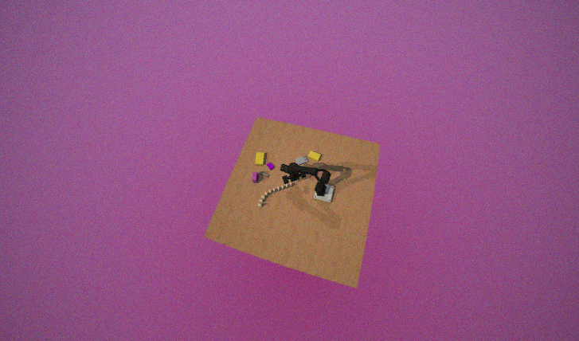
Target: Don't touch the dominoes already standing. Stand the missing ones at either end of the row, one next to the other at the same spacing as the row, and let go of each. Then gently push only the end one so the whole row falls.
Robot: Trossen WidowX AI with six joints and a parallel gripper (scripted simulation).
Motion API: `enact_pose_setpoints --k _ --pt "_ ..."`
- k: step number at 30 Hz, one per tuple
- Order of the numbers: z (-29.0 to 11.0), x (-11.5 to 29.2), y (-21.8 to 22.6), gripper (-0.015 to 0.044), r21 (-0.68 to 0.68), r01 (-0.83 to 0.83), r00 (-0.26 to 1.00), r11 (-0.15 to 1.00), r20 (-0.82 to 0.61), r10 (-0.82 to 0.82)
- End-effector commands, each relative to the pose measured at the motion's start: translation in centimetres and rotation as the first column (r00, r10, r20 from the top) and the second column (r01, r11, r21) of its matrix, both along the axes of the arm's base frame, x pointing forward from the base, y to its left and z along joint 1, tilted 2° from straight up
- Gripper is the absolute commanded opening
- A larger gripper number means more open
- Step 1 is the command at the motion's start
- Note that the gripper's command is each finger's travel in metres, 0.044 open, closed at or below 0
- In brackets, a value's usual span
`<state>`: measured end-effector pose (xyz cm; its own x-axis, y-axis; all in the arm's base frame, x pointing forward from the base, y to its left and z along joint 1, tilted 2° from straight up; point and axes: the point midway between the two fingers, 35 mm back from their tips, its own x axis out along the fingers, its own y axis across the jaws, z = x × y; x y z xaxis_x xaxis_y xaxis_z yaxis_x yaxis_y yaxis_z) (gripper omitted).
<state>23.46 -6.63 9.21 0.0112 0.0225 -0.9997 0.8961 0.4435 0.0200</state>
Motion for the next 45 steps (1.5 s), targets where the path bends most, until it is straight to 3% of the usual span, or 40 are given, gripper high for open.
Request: enact_pose_setpoints --k 1,4,9,11,40,45 --pt "0.0 0.0 0.0 0.0000 0.000 0.004 1.000 1.000 0.003 -0.004" --pt "-0.3 0.1 0.0 0.0000 0.000 0.004 1.000 1.000 0.003 -0.004" --pt "-7.1 0.3 0.3 0.0000 0.000 0.004 1.000 1.000 0.002 -0.004" --pt "-8.1 0.1 0.4 0.0000 0.001 0.004 1.000 1.000 0.002 -0.004" --pt "-7.9 3.0 1.6 0.0000 -0.001 0.002 1.000 1.000 0.004 -0.002" --pt "-4.8 4.2 1.2 0.0000 -0.025 0.017 0.999 1.000 0.028 -0.016"
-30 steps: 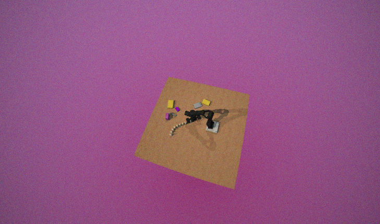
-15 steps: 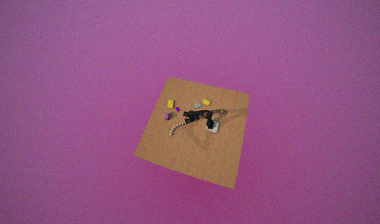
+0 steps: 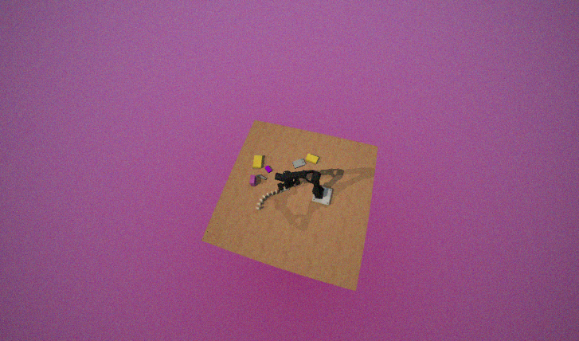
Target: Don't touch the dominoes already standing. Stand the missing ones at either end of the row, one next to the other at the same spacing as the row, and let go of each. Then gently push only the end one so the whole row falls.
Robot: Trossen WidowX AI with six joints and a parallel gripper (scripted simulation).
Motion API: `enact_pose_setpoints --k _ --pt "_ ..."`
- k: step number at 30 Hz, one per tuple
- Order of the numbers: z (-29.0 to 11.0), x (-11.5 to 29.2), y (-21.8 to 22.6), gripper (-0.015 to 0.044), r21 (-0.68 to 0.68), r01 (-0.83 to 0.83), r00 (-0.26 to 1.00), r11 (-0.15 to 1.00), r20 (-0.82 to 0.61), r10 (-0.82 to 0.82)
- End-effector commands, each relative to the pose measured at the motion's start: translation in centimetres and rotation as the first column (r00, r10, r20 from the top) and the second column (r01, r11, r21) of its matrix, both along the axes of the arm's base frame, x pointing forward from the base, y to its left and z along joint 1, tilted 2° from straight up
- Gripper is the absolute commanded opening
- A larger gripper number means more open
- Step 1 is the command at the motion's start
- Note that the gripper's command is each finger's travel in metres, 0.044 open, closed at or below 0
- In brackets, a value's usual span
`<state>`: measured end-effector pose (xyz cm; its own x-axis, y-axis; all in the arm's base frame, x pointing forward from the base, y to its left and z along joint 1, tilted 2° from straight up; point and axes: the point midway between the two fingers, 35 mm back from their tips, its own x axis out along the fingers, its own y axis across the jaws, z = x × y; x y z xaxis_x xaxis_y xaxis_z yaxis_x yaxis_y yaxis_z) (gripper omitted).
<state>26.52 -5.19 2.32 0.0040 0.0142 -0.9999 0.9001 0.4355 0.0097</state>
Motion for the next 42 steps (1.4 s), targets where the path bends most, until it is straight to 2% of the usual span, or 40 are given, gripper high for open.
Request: enact_pose_setpoints --k 1,6,42 --pt "2.6 1.4 0.0 0.0000 -0.011 0.005 0.999 1.000 0.032 -0.005" --pt "5.1 2.3 1.3 0.0000 0.011 -0.005 1.000 1.000 0.015 0.005" --pt "5.1 2.3 1.3 0.0000 0.011 -0.005 1.000 1.000 0.015 0.005"
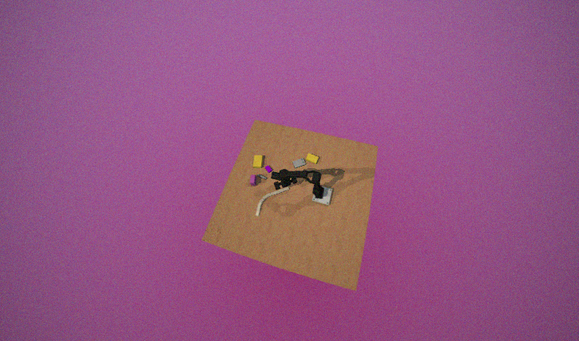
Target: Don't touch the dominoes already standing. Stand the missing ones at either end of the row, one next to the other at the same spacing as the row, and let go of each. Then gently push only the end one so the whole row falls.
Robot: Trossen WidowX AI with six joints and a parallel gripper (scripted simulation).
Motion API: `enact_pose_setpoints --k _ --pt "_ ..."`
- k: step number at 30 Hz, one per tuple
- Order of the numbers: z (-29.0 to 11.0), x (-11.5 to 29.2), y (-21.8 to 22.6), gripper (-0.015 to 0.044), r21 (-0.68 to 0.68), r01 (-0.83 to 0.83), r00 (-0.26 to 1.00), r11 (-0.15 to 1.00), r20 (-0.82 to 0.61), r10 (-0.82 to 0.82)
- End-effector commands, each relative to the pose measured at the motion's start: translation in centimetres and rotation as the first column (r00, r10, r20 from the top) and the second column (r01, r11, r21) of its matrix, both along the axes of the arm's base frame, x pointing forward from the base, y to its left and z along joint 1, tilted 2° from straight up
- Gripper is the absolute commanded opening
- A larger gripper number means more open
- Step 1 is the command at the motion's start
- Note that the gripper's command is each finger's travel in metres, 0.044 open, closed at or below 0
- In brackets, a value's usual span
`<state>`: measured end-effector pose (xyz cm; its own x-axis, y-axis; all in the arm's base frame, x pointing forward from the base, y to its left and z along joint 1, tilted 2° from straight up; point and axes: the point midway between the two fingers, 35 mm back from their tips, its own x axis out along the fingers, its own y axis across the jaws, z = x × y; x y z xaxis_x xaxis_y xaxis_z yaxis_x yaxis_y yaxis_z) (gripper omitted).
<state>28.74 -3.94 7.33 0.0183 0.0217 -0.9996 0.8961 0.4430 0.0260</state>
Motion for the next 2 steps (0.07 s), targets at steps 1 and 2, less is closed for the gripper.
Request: enact_pose_setpoints --k 1,2 --pt "0.07 0.04 0.06 0.0000 0.004 0.003 1.000 1.000 0.001 -0.003" --pt "0.07 0.04 0.06 0.0000 0.004 0.003 1.000 1.000 0.001 -0.003"
